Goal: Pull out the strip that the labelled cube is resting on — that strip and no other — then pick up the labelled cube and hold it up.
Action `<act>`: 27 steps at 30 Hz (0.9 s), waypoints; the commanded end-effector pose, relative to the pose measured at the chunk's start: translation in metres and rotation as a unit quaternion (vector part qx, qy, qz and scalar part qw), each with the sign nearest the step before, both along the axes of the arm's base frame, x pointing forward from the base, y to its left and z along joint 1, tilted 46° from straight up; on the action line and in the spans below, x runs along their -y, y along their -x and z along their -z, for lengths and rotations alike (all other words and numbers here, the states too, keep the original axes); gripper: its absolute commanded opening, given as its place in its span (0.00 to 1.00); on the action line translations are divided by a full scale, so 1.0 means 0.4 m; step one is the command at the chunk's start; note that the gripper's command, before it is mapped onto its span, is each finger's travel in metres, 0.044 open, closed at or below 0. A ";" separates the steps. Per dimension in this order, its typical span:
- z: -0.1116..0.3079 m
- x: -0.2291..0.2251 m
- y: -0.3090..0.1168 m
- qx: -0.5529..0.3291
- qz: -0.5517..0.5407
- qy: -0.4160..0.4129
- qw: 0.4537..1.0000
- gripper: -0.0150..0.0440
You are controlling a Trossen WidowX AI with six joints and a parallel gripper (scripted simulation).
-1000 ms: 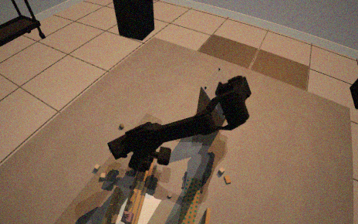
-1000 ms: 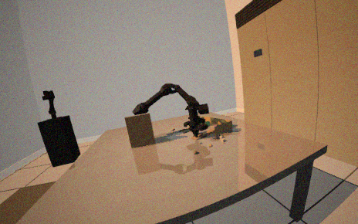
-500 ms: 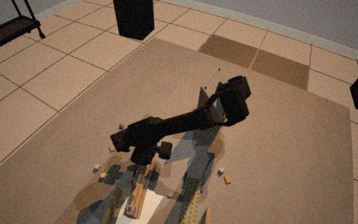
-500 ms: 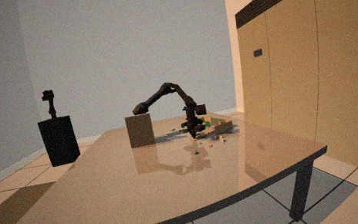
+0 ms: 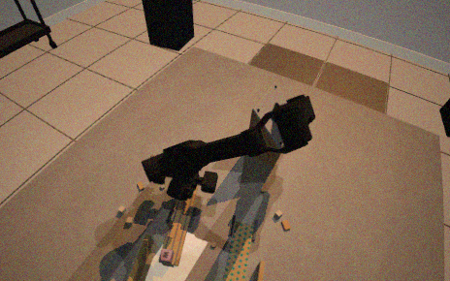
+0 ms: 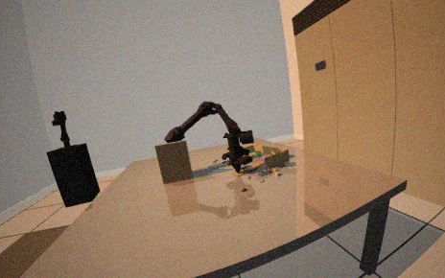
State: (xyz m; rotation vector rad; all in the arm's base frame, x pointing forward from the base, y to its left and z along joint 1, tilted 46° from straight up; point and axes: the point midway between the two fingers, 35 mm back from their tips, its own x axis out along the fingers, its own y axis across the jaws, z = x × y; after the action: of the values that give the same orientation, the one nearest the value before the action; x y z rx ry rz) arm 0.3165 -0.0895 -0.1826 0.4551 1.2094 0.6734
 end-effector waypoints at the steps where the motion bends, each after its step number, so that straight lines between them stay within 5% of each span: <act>1: 0.017 -0.016 0.036 -0.015 -0.008 0.000 1.000 0.25; 27: 0.043 -0.013 0.132 -0.016 -0.008 0.001 1.000 0.25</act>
State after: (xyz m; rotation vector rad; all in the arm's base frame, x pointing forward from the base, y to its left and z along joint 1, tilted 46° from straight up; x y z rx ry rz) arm 0.2768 -0.0920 -0.1937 0.4475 1.2151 0.6675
